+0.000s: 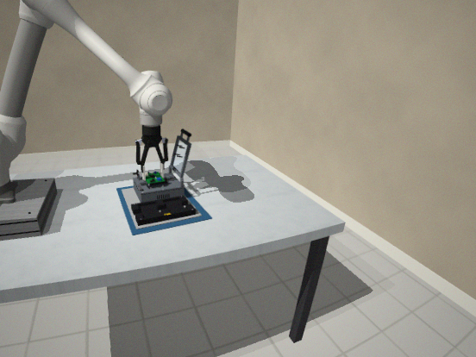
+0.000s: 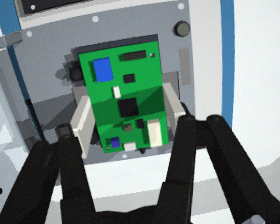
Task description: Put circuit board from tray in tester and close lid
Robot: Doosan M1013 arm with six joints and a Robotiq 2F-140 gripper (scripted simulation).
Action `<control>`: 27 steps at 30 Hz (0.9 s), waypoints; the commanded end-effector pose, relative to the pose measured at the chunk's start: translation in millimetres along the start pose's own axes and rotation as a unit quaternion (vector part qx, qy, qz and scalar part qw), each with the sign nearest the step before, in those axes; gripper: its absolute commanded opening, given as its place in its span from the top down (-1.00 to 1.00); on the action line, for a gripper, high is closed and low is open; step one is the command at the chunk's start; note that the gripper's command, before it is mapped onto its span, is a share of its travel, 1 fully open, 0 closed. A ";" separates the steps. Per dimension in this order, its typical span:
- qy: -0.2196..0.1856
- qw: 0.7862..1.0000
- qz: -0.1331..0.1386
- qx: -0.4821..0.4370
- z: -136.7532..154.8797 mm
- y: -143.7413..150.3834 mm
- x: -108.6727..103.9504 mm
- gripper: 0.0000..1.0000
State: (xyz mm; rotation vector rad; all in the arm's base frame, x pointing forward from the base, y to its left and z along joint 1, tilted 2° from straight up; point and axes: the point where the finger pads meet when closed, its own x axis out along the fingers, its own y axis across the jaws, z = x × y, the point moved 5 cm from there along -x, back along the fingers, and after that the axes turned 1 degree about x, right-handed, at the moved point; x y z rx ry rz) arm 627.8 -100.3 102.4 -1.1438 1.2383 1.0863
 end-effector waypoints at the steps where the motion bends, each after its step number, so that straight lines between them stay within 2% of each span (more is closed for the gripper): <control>1: 0.002 1.000 0.000 -0.002 -0.2 3.3 1.9 0.09; 27: 0.002 1.000 0.000 -0.002 -0.2 3.3 5.3 0.09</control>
